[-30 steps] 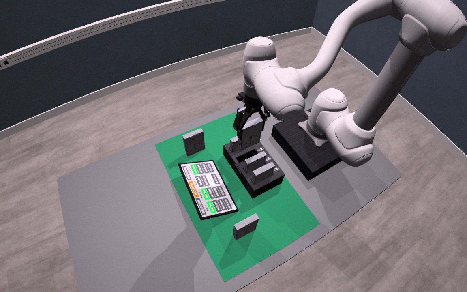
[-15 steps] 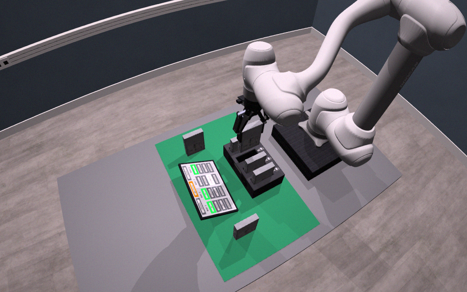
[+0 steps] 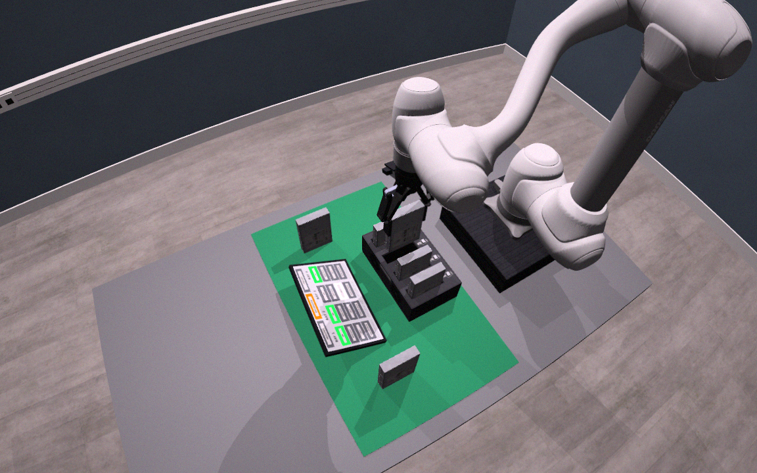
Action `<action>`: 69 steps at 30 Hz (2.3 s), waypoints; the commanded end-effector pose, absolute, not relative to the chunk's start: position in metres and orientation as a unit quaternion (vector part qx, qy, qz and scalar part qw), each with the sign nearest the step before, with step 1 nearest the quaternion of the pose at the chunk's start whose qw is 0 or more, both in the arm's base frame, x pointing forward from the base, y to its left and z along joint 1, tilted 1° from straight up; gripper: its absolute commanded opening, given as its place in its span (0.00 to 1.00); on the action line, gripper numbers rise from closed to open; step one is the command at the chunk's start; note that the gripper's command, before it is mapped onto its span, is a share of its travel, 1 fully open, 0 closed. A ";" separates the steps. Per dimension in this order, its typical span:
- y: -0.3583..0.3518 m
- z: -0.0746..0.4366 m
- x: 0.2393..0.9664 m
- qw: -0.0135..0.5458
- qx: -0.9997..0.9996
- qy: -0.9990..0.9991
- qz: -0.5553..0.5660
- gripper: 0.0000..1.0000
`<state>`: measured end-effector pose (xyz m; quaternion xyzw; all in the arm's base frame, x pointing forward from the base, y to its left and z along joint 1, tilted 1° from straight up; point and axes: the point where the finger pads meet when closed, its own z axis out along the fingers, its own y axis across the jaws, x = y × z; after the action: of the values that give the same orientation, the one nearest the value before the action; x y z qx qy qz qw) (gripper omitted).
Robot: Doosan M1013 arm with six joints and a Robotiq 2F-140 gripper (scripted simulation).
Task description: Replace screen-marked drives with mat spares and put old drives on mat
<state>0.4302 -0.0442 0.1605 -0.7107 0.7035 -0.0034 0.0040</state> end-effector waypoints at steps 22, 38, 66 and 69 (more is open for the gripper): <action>-0.044 0.127 0.432 0.005 -0.711 0.703 -0.004 0.10; -0.044 0.119 0.432 0.005 -0.711 0.703 -0.004 0.10; -0.044 0.118 0.432 0.005 -0.711 0.703 -0.004 0.10; -0.044 0.118 0.432 0.005 -0.711 0.703 -0.004 0.10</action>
<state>0.4316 -0.0444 0.1176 -0.7107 0.7034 -0.0035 0.0040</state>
